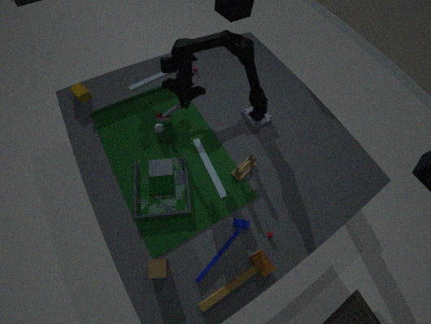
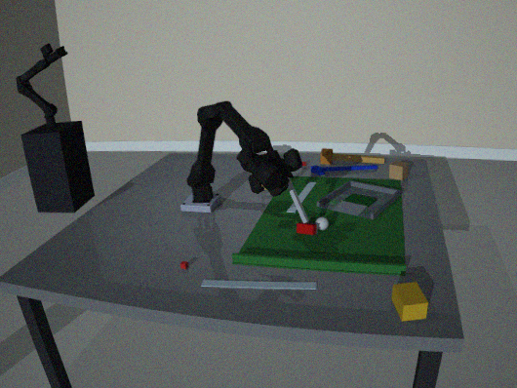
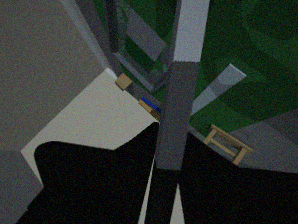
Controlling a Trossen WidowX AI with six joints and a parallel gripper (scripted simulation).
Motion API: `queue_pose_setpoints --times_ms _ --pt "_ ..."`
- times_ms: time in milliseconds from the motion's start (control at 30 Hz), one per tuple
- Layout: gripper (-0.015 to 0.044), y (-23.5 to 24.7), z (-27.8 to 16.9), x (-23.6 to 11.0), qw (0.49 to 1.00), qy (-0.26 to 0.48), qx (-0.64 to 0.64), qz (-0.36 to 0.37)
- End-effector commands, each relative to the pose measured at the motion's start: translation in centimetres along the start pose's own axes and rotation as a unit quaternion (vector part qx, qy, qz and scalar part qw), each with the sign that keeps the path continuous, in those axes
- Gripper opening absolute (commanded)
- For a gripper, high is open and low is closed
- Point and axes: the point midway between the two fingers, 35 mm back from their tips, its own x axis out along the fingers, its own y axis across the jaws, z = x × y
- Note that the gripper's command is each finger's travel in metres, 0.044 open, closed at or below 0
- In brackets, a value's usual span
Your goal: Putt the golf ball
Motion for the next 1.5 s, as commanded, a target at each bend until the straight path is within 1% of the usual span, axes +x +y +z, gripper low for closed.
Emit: queue_pose_setpoints --times_ms 0,300,533,767,833,933,1133,1200,1333,1467 --pt "0.0 0.0 0.0 0.0 1.0 0.0 -0.001 0.0" --pt "0.0 0.0 0.1 -0.2 1.0 0.0 -0.001 0.0" --pt "0.0 -0.9 1.5 -2.5 1.0 0.0 -0.003 0.0" --pt "0.0 -0.8 1.4 -2.2 1.0 -0.001 0.002 0.002" --pt "0.0 -0.3 1.0 -0.7 1.0 -0.005 0.002 -0.002" --pt "0.0 0.8 -0.3 2.8 1.0 -0.01 0.001 -0.006" --pt "0.0 2.5 -4.3 9.0 1.0 0.001 -0.003 0.002" --pt "0.0 2.6 -4.9 9.6 1.0 0.004 -0.003 0.004" --pt "0.0 2.8 -5.1 9.6 1.0 0.004 -0.003 0.004" --pt "0.0 4.0 -6.3 9.1 1.0 0.004 -0.003 0.004"
